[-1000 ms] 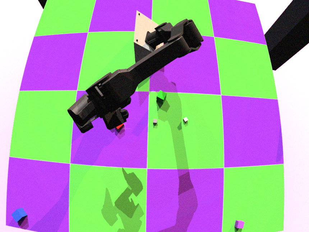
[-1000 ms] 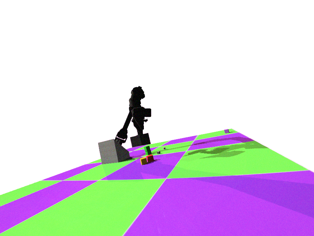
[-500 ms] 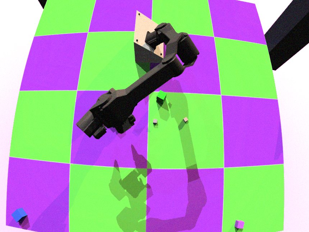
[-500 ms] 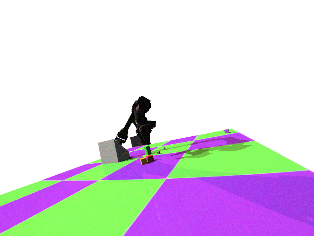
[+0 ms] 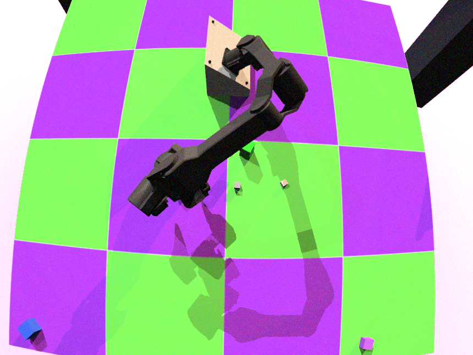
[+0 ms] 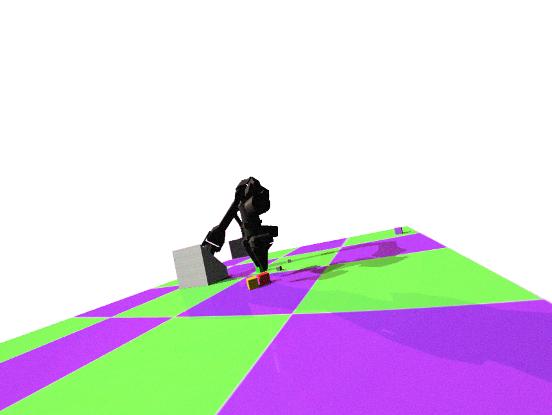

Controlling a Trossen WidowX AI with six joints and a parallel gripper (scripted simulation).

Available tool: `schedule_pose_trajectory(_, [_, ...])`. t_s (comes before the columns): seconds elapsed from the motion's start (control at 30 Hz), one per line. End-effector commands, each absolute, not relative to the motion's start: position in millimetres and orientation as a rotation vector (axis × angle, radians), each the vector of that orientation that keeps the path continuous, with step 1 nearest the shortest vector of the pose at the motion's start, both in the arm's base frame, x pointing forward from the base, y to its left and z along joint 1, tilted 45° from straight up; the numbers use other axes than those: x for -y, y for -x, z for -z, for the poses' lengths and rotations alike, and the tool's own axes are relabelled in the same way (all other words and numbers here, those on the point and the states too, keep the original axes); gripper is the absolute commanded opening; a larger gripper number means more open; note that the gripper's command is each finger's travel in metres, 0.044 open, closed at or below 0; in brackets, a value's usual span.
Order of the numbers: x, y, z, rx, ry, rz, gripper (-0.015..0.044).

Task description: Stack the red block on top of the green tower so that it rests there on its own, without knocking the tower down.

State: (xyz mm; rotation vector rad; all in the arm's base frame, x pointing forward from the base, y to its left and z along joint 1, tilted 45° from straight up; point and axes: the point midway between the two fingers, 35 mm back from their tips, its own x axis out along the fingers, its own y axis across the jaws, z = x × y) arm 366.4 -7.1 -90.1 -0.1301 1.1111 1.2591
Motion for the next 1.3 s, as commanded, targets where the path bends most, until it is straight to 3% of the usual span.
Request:
schedule_pose_trajectory(0.0, [2.4,-365.0,94.6,-1.113,0.122,-1.261,0.0440])
schedule_pose_trajectory(1.27, [-20.7,-360.8,117.9,-1.112,0.120,-1.262,0.0440])
